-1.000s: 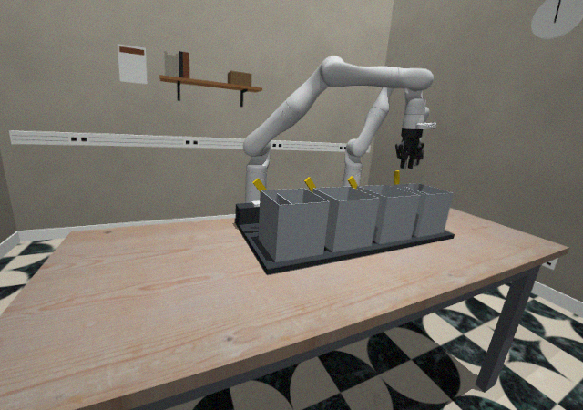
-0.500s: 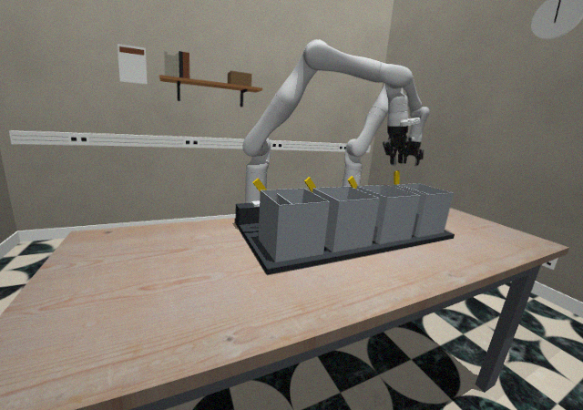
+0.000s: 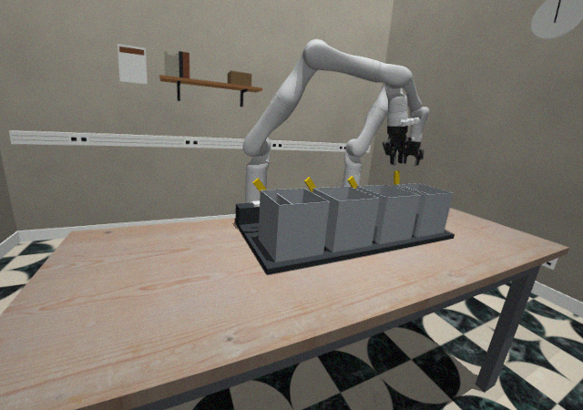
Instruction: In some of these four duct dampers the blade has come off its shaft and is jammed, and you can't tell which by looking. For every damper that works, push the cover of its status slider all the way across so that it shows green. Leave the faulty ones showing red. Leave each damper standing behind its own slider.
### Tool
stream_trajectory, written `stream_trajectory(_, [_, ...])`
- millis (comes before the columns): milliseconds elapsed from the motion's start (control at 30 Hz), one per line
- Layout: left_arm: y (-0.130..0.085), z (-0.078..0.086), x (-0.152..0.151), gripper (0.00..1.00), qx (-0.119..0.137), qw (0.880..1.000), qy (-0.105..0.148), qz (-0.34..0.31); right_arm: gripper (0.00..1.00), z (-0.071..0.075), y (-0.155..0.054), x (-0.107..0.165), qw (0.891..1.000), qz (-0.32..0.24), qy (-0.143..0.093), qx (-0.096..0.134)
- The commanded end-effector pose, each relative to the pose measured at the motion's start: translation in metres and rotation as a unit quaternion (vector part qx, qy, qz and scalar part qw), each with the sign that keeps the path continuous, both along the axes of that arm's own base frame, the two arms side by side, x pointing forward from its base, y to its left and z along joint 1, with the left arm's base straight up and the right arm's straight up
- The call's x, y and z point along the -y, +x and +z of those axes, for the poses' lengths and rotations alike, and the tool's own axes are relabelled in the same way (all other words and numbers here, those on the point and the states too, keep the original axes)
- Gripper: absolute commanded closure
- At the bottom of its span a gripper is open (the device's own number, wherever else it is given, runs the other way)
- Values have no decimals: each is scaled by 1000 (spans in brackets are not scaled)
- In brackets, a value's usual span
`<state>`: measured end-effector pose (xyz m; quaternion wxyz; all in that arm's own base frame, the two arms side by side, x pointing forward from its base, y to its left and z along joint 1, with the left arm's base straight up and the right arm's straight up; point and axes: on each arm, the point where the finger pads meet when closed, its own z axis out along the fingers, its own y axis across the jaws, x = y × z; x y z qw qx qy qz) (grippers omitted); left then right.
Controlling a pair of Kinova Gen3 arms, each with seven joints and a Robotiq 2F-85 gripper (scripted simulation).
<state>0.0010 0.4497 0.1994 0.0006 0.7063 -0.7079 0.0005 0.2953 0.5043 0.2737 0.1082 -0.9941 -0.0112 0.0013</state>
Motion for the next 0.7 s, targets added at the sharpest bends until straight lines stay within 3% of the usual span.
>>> stream_trajectory(0, [0, 1, 0, 2, 0, 1000, 1, 0, 566, 1, 0, 0, 1000, 0, 1, 1])
stream_trajectory(333, [0, 1, 0, 2, 0, 1000, 1, 0, 566, -2, 0, -1, 1000, 0, 1, 1])
stream_trajectory(667, [0, 1, 0, 2, 0, 1000, 1, 0, 566, -15, 0, -4, 1000, 0, 1, 1])
